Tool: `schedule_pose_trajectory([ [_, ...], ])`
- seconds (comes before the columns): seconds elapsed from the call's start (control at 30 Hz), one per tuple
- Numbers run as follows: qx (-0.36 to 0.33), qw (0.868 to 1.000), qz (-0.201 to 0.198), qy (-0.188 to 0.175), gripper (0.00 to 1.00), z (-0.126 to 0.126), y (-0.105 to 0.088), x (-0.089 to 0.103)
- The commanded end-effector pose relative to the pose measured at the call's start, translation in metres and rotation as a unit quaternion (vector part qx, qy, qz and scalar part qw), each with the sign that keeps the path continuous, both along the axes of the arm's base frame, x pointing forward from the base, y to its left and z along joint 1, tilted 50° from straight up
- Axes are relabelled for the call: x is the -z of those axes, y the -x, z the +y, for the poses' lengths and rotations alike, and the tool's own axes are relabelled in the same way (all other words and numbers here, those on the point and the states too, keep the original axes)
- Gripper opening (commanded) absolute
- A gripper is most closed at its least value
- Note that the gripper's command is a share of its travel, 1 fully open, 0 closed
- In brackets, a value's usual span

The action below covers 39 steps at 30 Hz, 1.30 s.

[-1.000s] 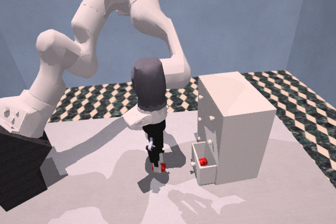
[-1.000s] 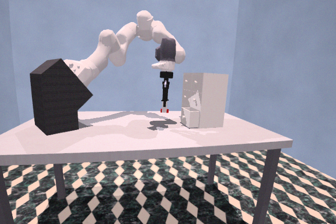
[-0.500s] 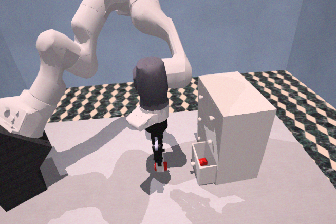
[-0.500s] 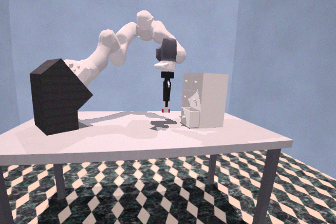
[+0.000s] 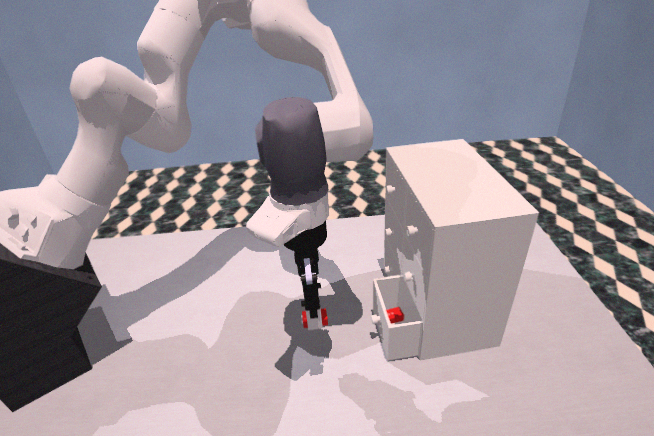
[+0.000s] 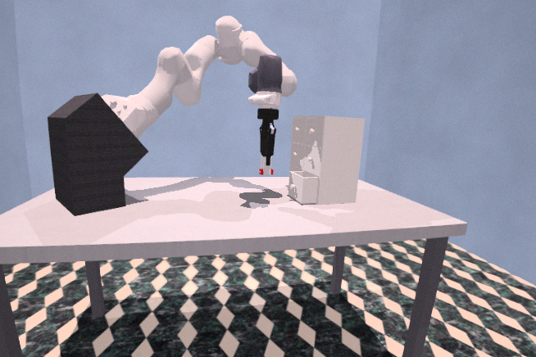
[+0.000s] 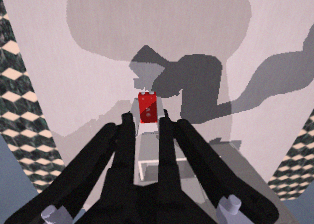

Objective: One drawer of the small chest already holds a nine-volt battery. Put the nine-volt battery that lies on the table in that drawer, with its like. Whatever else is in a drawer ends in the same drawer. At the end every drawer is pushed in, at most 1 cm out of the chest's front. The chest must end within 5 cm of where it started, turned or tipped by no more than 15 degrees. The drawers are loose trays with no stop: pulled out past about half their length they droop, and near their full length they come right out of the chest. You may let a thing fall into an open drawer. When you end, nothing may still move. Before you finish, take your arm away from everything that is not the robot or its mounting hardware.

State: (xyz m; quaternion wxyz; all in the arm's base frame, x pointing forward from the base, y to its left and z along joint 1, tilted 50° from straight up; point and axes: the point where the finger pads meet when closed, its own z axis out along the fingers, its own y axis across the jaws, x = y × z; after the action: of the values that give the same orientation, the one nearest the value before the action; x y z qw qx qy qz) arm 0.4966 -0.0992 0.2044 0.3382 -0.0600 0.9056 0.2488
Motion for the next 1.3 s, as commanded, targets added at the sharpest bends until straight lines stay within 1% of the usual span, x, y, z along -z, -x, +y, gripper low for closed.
schedule_pose_trajectory([
  [0.0,-0.012,1.000,-0.006,0.005,0.14,-0.003,0.008,-0.006],
  [0.13,-0.012,1.000,-0.006,0.005,0.14,-0.007,0.012,-0.011],
  [0.43,-0.011,1.000,-0.008,0.004,0.14,-0.007,0.013,-0.011],
  [0.67,-0.001,1.000,-0.030,-0.003,0.14,-0.007,0.013,-0.010],
  [0.8,0.012,0.998,-0.058,-0.013,0.14,-0.006,0.013,-0.009],
  [0.93,0.030,0.994,-0.098,-0.026,0.14,-0.005,0.014,-0.007],
  [1.0,0.030,0.994,-0.098,-0.026,0.14,-0.005,0.014,-0.007],
  [1.13,0.055,0.986,-0.150,-0.043,0.14,-0.005,0.015,-0.004],
  [1.27,0.084,0.971,-0.213,-0.065,0.14,-0.003,0.016,-0.001],
])
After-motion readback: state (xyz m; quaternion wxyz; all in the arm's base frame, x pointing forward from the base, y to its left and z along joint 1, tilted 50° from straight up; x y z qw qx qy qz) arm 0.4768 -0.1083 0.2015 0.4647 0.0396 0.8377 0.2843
